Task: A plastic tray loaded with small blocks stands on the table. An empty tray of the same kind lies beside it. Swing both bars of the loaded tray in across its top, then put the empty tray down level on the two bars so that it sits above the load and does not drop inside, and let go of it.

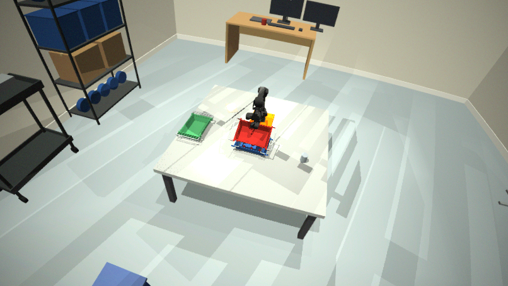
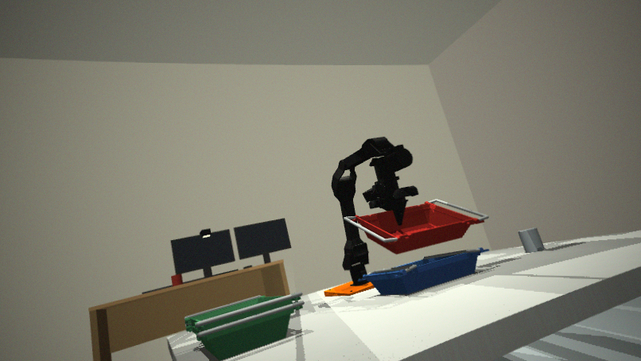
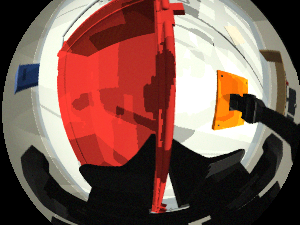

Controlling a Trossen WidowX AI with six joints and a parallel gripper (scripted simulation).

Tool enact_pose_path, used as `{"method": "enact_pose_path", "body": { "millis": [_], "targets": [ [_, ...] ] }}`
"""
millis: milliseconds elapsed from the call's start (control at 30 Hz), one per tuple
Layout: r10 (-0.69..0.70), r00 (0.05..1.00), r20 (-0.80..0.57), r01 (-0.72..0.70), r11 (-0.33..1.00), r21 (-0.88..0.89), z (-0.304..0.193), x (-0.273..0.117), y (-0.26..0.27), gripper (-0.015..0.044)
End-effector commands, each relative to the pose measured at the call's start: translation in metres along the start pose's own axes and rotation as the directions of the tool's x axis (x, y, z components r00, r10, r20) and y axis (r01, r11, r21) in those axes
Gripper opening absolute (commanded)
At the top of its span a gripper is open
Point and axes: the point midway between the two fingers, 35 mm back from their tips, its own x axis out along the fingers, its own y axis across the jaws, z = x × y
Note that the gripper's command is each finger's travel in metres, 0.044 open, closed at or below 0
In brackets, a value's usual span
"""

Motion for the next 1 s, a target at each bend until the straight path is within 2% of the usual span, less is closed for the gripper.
{"method": "enact_pose_path", "body": {
  "millis": [0,967],
  "targets": [
    [0.036,0.999,-0.005,-0.036,0.999,0.0,0.0,-0.01,0.001,0.0],
    [0.035,0.999,-0.005,-0.035,0.999,0.0,0.0,0.015,0.002,0.0]
  ]
}}
